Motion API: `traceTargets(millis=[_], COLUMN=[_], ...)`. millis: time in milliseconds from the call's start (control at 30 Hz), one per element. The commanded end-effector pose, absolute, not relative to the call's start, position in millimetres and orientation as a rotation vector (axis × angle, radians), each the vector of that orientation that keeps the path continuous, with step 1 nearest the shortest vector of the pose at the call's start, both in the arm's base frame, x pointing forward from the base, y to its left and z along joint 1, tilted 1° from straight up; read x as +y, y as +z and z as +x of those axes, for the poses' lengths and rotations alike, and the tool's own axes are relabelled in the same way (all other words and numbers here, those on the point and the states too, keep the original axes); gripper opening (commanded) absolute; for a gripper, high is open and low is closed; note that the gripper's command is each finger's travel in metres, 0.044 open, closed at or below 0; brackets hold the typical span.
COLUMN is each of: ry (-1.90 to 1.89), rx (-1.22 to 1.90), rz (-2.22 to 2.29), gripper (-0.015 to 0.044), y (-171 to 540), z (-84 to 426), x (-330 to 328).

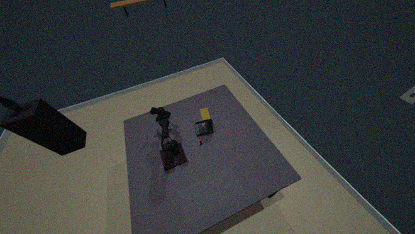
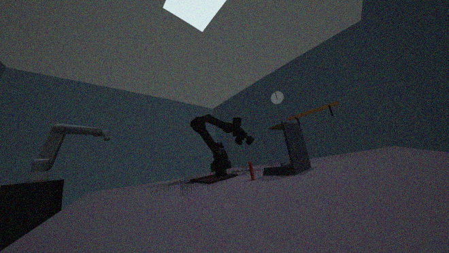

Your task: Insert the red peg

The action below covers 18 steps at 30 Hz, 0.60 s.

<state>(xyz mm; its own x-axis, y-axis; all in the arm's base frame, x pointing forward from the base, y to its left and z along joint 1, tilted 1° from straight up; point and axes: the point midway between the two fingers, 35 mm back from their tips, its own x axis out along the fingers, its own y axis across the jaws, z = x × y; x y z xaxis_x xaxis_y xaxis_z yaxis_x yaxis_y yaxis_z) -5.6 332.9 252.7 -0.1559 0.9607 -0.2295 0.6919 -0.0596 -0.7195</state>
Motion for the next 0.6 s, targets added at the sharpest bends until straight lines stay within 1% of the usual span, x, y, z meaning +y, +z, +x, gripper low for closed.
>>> traceTargets(millis=[0, 33, 567], ry=[1.057, 1.054, 0.973], rx=[-1.867, -1.856, -1.486], rz=[-1.769, -1.78, -2.126], gripper=[0.0426, 0.044, 0.044], y=[252.4, 251.7, 227.8], z=[-4.6, -1.5, 92.4], x=[332.8, 332.7, 311.4])
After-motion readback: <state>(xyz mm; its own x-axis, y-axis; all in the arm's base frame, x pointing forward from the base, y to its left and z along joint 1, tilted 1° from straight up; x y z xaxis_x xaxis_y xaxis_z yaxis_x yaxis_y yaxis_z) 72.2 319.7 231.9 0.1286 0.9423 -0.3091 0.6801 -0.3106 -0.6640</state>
